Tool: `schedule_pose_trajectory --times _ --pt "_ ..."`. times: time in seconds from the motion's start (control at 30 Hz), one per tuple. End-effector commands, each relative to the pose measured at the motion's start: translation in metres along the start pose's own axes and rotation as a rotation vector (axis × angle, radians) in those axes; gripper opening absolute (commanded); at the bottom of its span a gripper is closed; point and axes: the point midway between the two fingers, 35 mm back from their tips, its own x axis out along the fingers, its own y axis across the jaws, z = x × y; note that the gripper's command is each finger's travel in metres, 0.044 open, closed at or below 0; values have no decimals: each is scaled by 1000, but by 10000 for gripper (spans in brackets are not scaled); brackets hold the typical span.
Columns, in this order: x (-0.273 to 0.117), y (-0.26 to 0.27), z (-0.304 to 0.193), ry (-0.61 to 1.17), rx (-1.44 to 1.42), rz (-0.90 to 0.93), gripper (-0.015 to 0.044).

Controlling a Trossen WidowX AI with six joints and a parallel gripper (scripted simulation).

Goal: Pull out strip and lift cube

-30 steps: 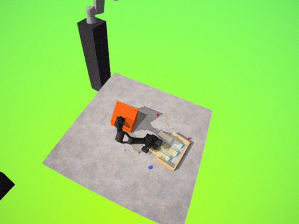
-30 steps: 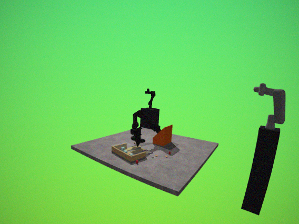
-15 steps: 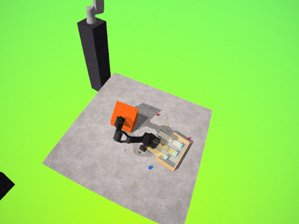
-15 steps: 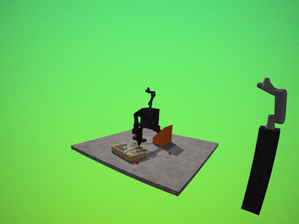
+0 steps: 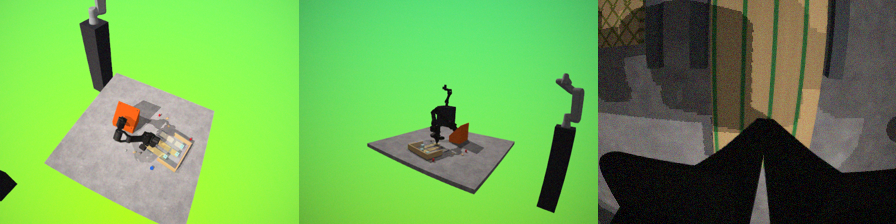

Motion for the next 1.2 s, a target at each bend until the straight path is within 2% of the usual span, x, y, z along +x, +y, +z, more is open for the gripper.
schedule_pose_trajectory --times 0.0,1.17 --pt "5 1 -14 23 -8 -4 0" --pt "4 1 -65 25 -10 -3 0"
